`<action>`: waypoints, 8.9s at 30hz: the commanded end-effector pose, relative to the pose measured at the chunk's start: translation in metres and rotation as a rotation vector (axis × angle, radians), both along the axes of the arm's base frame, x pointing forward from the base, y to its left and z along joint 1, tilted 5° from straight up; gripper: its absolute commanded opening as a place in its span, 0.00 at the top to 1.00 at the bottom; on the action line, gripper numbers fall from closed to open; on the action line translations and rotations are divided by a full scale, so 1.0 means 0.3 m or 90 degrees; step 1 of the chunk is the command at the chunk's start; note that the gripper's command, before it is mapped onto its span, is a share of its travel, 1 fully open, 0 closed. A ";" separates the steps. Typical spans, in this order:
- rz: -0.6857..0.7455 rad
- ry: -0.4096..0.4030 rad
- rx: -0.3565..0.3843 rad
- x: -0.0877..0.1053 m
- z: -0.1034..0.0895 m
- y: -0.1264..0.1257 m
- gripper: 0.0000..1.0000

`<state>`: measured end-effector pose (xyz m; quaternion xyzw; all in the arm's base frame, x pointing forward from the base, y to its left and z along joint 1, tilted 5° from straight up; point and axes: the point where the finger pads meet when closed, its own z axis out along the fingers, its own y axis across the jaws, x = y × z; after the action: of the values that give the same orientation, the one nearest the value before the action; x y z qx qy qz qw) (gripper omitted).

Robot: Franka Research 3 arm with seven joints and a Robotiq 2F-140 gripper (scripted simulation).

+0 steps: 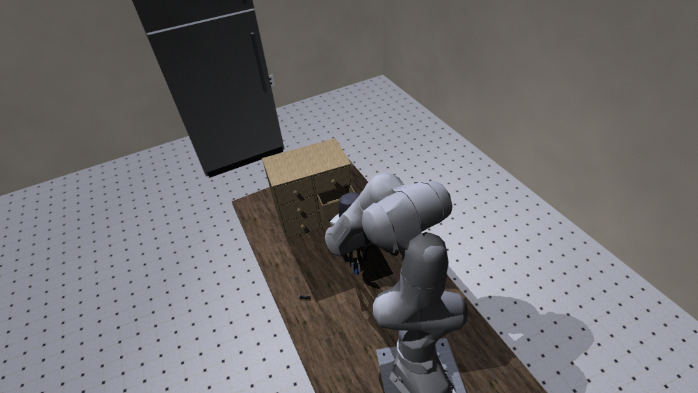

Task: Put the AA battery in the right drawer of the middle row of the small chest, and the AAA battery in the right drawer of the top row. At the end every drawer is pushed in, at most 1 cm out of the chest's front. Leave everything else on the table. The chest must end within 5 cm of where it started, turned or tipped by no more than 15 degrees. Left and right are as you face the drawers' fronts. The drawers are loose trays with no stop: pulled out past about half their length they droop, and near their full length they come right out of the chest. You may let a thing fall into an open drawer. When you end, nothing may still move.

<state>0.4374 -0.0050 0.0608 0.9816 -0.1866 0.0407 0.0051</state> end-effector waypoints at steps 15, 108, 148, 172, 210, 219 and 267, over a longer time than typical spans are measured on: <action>-0.002 0.001 0.000 -0.002 -0.004 0.001 0.94; -0.842 -0.027 0.054 0.075 0.337 -0.005 0.94; -1.505 -0.045 0.112 0.159 0.342 0.002 0.94; -1.813 -0.045 0.141 0.198 0.347 0.010 0.94; -1.813 -0.046 0.141 0.173 0.689 0.019 0.94; -1.813 -0.046 0.141 0.168 0.765 0.021 0.94; -1.683 -0.176 0.692 0.118 0.758 0.026 0.94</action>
<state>0.4656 0.0093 0.2760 -0.0597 -0.9531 0.0078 -0.2967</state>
